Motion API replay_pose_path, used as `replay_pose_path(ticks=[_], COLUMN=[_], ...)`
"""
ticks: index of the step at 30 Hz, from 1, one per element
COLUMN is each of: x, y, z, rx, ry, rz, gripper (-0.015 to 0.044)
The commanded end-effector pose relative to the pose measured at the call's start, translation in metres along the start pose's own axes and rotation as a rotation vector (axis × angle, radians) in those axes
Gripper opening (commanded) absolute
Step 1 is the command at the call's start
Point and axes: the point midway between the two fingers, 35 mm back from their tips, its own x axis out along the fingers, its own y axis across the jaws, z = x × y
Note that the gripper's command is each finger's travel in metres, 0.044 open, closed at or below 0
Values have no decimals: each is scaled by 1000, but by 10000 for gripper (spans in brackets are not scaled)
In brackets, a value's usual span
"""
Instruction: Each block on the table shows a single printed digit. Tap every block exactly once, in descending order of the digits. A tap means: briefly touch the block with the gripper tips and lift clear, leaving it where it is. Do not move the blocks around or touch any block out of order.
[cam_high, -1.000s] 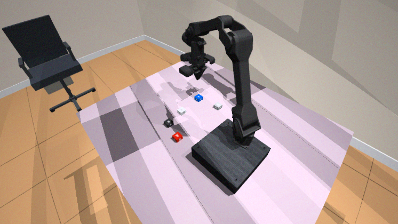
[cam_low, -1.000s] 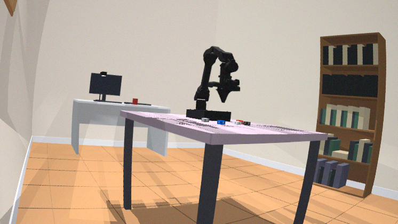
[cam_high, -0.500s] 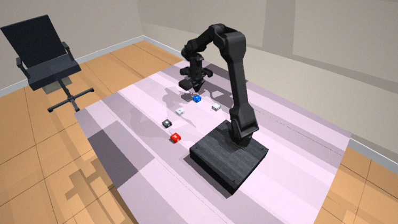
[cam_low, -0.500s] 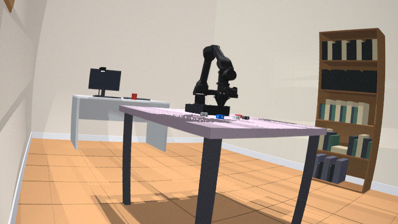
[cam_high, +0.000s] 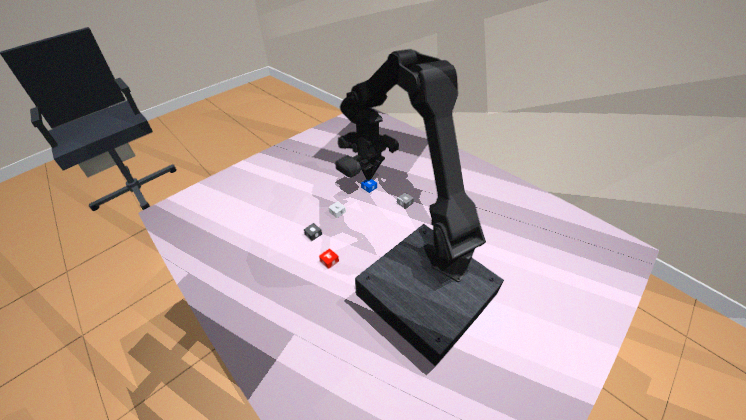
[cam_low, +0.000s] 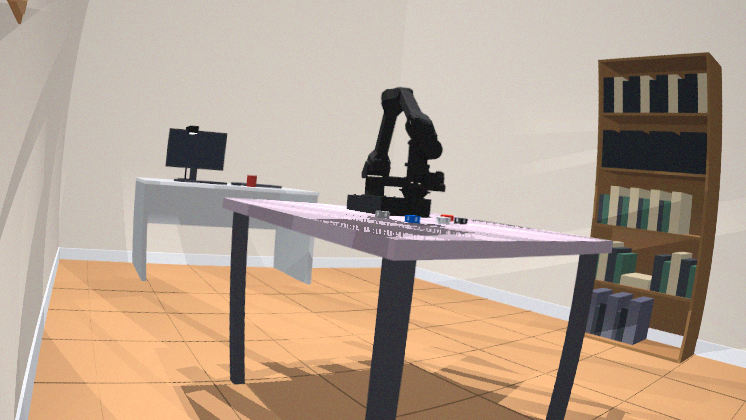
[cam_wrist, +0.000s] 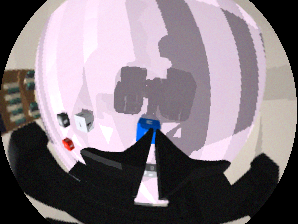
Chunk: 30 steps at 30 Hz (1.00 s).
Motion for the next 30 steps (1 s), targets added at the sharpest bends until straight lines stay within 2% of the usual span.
replay_pose_path(ticks=[1, 9, 12, 18, 24, 30], x=[8, 8, -19, -24, -100, -103], y=[1, 1, 1, 1, 0, 3], z=[-3, -3, -2, -2, -1, -1], rx=[0, 0, 0, 0, 0, 0], ry=[12, 12, 11, 12, 12, 12], rz=[5, 5, 4, 5, 5, 5], gripper=[20, 20, 20, 20, 20, 20])
